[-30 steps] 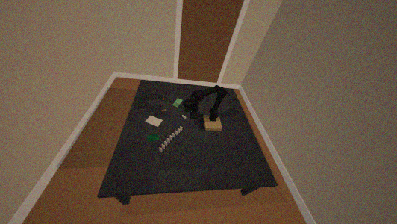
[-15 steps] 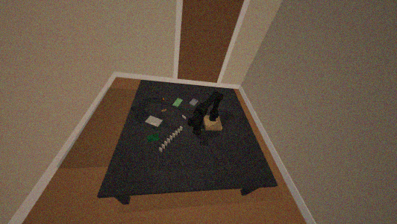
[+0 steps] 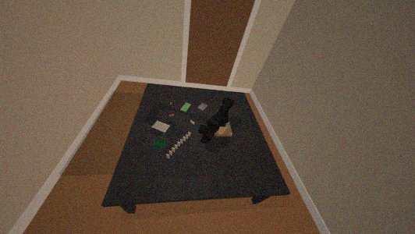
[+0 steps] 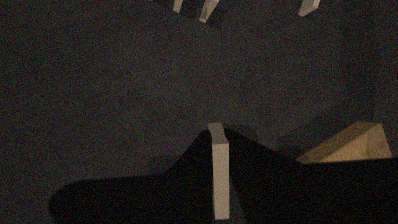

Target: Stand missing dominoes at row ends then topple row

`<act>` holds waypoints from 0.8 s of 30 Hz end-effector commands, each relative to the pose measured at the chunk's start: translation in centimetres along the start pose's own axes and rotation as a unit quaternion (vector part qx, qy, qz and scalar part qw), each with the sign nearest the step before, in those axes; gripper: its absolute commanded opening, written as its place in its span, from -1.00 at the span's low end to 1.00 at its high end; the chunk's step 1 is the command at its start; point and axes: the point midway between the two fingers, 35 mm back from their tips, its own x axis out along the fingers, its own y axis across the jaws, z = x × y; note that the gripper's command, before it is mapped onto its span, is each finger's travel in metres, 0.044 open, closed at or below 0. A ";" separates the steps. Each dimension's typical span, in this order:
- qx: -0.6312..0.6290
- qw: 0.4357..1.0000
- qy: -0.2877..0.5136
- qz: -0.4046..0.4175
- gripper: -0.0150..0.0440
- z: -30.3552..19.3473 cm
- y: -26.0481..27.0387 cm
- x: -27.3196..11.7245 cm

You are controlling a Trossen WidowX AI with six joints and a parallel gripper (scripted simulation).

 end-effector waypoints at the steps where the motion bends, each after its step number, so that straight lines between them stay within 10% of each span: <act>1: 0.014 0.998 -0.056 -0.030 -0.42 -0.3 -0.4 0.9; 24: 0.048 0.904 -0.424 0.007 -0.42 -1.7 0.0 0.8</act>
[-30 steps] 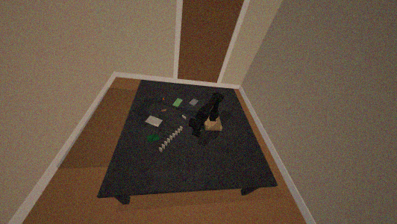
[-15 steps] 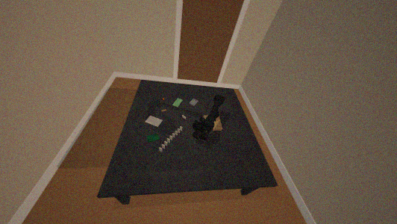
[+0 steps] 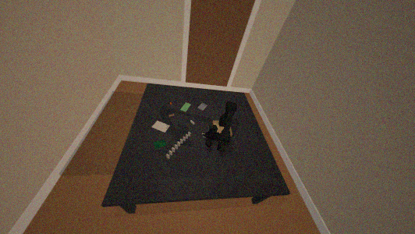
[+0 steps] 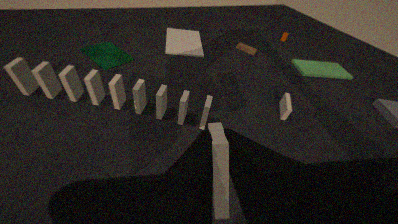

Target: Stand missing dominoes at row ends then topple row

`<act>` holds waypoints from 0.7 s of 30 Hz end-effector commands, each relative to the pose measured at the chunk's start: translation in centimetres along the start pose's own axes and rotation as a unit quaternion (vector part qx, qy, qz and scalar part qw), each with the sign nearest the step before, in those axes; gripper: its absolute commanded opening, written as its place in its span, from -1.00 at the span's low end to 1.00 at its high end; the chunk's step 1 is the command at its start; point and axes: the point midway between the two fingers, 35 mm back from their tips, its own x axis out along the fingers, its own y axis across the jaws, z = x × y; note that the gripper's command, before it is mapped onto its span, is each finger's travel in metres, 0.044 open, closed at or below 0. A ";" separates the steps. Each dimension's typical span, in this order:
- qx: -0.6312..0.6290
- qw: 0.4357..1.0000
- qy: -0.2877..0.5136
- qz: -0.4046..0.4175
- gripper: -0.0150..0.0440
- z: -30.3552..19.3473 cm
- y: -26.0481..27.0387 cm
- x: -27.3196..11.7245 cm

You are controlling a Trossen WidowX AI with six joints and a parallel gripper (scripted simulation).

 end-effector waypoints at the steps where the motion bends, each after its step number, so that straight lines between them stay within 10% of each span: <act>1: 0.009 0.998 -0.059 0.032 -0.42 -0.2 0.3 -0.7; 21: 0.053 0.969 -0.189 0.150 -0.42 -0.1 1.3 -3.2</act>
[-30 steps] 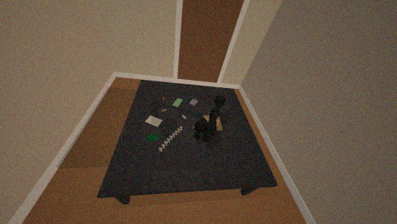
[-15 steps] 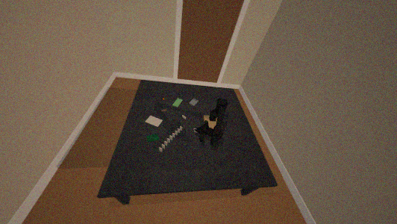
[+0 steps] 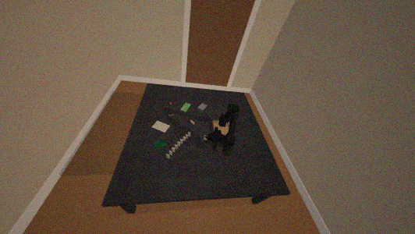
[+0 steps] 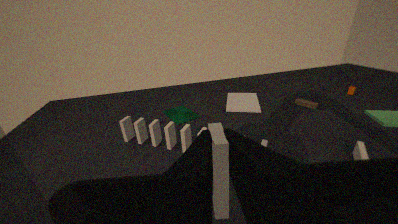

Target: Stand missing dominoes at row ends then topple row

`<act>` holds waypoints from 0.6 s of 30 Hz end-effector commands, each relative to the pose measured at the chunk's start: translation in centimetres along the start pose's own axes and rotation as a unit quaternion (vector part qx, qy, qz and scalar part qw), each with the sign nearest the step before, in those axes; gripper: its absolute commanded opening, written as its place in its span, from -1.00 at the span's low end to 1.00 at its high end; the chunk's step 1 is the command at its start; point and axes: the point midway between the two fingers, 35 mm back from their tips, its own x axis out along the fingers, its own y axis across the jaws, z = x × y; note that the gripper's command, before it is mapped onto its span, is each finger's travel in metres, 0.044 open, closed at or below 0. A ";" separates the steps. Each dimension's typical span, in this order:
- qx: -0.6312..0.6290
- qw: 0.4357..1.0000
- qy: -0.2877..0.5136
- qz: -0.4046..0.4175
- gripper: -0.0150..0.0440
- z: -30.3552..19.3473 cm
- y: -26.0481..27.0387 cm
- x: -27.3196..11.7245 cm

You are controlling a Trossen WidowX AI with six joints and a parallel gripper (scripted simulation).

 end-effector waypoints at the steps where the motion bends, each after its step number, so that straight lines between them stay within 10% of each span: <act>1: 0.001 1.000 -0.003 0.004 -0.42 -0.1 0.0 -0.1; 18: 0.001 1.000 -0.002 0.003 -0.42 -3.0 0.3 0.5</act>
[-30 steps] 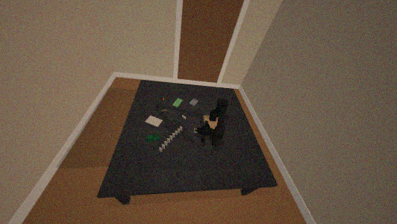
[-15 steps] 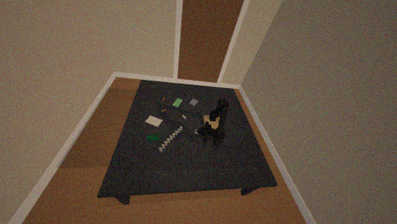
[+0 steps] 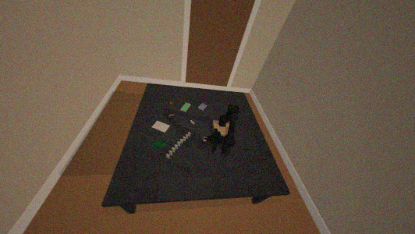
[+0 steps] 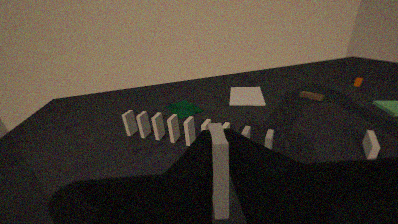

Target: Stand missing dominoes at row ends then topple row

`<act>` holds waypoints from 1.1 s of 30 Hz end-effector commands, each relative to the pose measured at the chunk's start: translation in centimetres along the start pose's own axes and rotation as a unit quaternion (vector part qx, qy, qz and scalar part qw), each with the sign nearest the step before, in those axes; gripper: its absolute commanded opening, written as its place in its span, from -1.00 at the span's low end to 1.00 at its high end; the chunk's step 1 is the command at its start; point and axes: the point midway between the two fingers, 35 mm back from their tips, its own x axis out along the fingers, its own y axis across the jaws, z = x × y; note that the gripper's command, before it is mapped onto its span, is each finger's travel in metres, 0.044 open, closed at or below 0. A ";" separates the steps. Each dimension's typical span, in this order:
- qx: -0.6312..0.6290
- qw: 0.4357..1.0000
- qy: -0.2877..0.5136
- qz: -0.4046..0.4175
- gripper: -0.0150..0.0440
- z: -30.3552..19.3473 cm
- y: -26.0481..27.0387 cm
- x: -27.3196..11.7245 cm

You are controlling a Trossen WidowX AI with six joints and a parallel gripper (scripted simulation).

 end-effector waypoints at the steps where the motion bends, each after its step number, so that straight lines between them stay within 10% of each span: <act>1: -0.009 1.000 -0.002 -0.001 -0.42 -1.7 -0.1 0.4; 33: -0.011 1.000 -0.001 -0.002 -0.33 -9.4 -0.6 1.9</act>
